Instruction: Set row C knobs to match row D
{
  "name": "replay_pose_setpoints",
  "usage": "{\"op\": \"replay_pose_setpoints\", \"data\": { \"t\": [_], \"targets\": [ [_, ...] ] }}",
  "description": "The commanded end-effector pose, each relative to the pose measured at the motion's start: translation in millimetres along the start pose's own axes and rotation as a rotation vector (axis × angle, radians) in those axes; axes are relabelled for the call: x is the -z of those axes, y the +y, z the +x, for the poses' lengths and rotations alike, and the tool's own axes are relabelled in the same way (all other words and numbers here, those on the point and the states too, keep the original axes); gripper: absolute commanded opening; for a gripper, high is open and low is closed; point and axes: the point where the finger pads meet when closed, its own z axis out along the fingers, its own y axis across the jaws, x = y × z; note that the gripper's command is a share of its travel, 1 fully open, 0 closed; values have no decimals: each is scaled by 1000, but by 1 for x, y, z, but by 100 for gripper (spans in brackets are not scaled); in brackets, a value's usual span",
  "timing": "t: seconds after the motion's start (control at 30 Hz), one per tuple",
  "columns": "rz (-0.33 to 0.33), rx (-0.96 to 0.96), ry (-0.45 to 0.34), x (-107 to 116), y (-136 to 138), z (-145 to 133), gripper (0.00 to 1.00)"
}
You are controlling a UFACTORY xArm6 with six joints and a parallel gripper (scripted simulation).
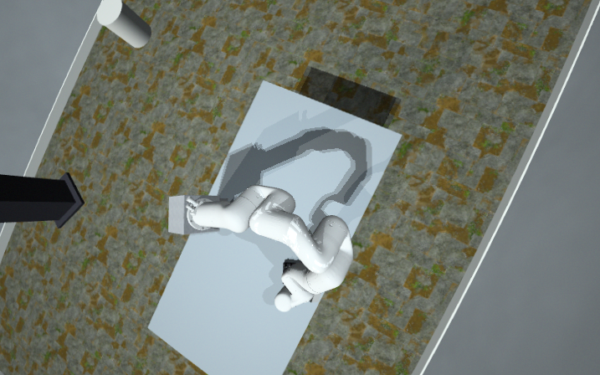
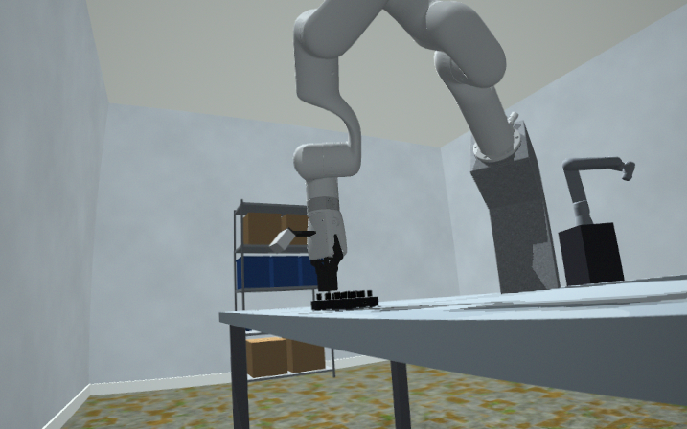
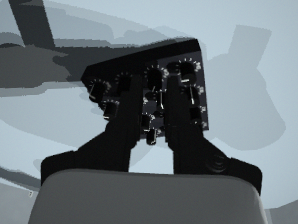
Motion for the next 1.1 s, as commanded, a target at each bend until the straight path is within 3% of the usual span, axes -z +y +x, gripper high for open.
{"op": "replay_pose_setpoints", "data": {
  "t": [0.0, 1.07],
  "targets": [
    [-1, 0, 1, 1, 1, 1, 19],
    [-1, 0, 1, -11, 1, 1, 19]
  ]
}}
